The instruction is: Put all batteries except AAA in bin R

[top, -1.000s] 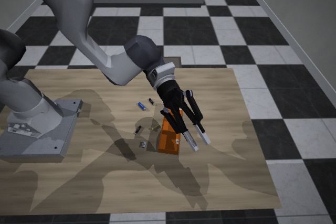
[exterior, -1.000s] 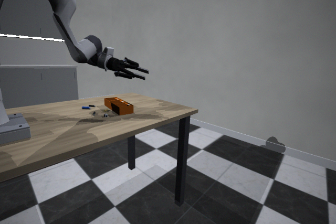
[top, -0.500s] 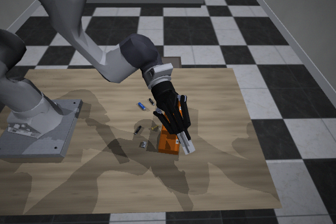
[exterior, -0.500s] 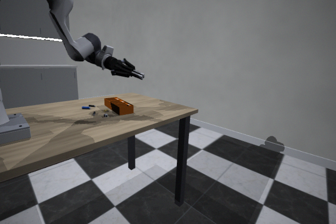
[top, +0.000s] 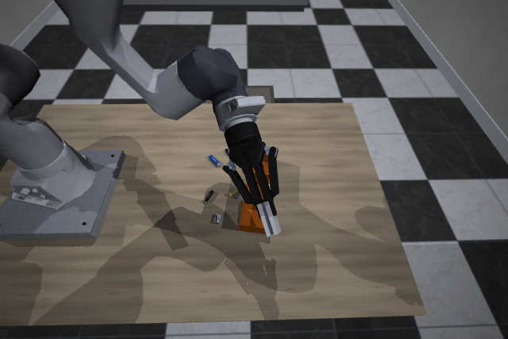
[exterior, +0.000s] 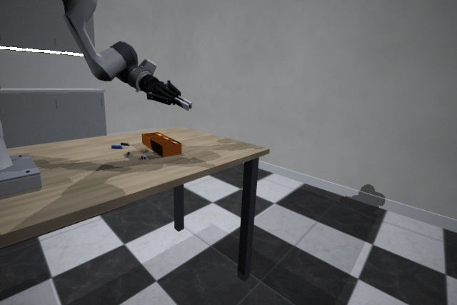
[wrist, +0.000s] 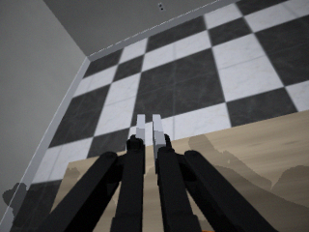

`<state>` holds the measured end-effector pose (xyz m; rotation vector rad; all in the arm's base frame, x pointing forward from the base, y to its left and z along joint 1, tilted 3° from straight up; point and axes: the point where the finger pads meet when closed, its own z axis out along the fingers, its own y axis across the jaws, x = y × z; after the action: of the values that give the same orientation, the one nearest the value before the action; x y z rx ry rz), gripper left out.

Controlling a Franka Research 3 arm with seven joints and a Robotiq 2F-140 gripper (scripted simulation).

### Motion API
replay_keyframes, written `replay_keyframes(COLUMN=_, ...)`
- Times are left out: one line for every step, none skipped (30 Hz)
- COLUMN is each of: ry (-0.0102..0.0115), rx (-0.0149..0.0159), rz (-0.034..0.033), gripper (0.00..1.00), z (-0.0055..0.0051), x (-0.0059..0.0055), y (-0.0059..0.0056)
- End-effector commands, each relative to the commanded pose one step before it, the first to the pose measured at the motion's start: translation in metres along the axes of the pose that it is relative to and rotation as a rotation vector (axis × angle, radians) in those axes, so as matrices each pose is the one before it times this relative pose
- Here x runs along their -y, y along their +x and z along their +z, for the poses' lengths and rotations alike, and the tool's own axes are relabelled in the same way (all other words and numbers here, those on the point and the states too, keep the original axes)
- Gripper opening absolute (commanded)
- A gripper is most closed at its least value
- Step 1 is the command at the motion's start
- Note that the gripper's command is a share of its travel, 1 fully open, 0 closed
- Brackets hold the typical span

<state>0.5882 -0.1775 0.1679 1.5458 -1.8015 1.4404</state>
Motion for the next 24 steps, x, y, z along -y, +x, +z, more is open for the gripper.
replay_keyframes(ry=-0.0424, rx=0.01683, rz=-0.15011, gripper=0.05, z=-0.00181, x=-0.00557, y=-0.00103)
replay_keyframes(ry=-0.00332, rx=0.0013, rz=-0.0115, gripper=0.05, z=0.0, x=0.0, y=0.0)
replay_keyframes(ry=-0.01362, rx=0.00733, rz=-0.00816, gripper=0.05, z=-0.00164, x=-0.00815, y=0.00063)
replay_keyframes(ry=-0.00759, rx=0.00356, rz=-0.01096, gripper=0.05, z=-0.00002, x=-0.00013, y=0.00001)
replay_keyframes(ry=-0.00452, rx=0.00192, rz=-0.01178, gripper=0.05, z=0.0, x=0.0, y=0.0)
replay_keyframes(ry=-0.00373, rx=0.00172, rz=-0.01122, gripper=0.05, z=0.0, x=0.0, y=0.0)
replay_keyframes(ry=0.0, rx=0.0, rz=0.0, gripper=0.05, z=0.0, x=0.0, y=0.0)
replay_keyframes(ry=0.0, rx=0.0, rz=0.0, gripper=0.05, z=0.0, x=0.0, y=0.0)
replay_keyframes(ry=-0.01887, rx=0.01176, rz=-0.02907, gripper=0.05, z=-0.00181, x=-0.00812, y=-0.00008)
replay_keyframes(ry=-0.00719, rx=0.00435, rz=-0.0111, gripper=0.05, z=0.0, x=0.0, y=0.0)
replay_keyframes(ry=-0.00416, rx=0.00234, rz=-0.01175, gripper=0.05, z=0.0, x=0.0, y=0.0)
replay_keyframes(ry=-0.00337, rx=0.00203, rz=-0.01118, gripper=0.05, z=0.0, x=0.0, y=0.0)
replay_keyframes(ry=-0.00285, rx=0.00183, rz=-0.01119, gripper=0.05, z=0.0, x=0.0, y=0.0)
replay_keyframes(ry=-0.01209, rx=0.0102, rz=-0.00812, gripper=0.05, z=-0.00188, x=-0.0079, y=-0.00103)
replay_keyframes(ry=-0.00662, rx=0.00491, rz=-0.01069, gripper=0.05, z=0.0, x=0.0, y=0.0)
replay_keyframes(ry=-0.00392, rx=0.00268, rz=-0.01155, gripper=0.05, z=0.0, x=0.0, y=0.0)
replay_keyframes(ry=-0.00321, rx=0.00236, rz=-0.01109, gripper=0.05, z=0.0, x=0.0, y=0.0)
replay_keyframes(ry=-0.0028, rx=0.00217, rz=-0.01142, gripper=0.05, z=0.0, x=0.0, y=0.0)
replay_keyframes(ry=-0.01087, rx=0.01126, rz=-0.00803, gripper=0.05, z=-0.002, x=-0.00761, y=-0.00179)
replay_keyframes(ry=-0.00613, rx=0.00552, rz=-0.01076, gripper=0.05, z=0.0, x=0.0, y=0.0)
replay_keyframes(ry=-0.00372, rx=0.00308, rz=-0.0116, gripper=0.05, z=0.0, x=0.0, y=0.0)
replay_keyframes(ry=-0.00304, rx=0.0027, rz=-0.01113, gripper=0.05, z=0.0, x=0.0, y=0.0)
replay_keyframes(ry=-0.00264, rx=0.00246, rz=-0.01142, gripper=0.05, z=0.0, x=0.0, y=0.0)
replay_keyframes(ry=0.0, rx=0.0, rz=0.0, gripper=0.05, z=0.0, x=0.0, y=0.0)
